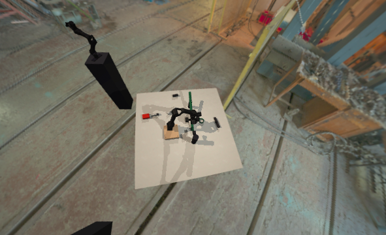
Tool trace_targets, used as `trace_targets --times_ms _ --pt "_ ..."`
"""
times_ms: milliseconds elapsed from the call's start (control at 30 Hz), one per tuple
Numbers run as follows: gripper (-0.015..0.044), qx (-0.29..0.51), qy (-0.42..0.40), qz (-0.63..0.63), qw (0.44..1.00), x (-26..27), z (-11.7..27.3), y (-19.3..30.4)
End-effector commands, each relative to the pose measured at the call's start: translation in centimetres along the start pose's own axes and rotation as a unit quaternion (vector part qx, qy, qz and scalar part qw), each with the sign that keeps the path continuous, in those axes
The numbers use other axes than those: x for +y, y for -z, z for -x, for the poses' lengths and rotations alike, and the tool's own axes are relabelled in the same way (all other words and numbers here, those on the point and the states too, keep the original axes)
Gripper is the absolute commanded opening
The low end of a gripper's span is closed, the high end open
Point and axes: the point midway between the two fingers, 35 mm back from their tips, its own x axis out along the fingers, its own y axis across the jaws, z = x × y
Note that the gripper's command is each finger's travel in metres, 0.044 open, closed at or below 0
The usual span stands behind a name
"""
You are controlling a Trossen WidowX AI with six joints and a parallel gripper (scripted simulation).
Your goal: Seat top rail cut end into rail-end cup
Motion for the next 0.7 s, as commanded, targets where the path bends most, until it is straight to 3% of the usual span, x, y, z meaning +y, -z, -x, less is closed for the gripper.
trace_targets --times_ms 0,300,467,567,667 --pt "0.0361 -0.002 0.002 -0.003 1.0 -0.12 -0.33 -0.09" --pt "0.0125 -0.002 0.002 -0.003 1.0 -0.12 -0.33 -0.09" --pt "0.0092 -0.002 0.002 -0.003 1.0 -0.12 -0.33 -0.09" --pt "0.0013 -0.002 0.002 -0.003 1.0 -0.09 -0.08 -0.07" --pt "0.0 -0.002 0.002 -0.003 1.0 -0.05 0.23 -0.04"
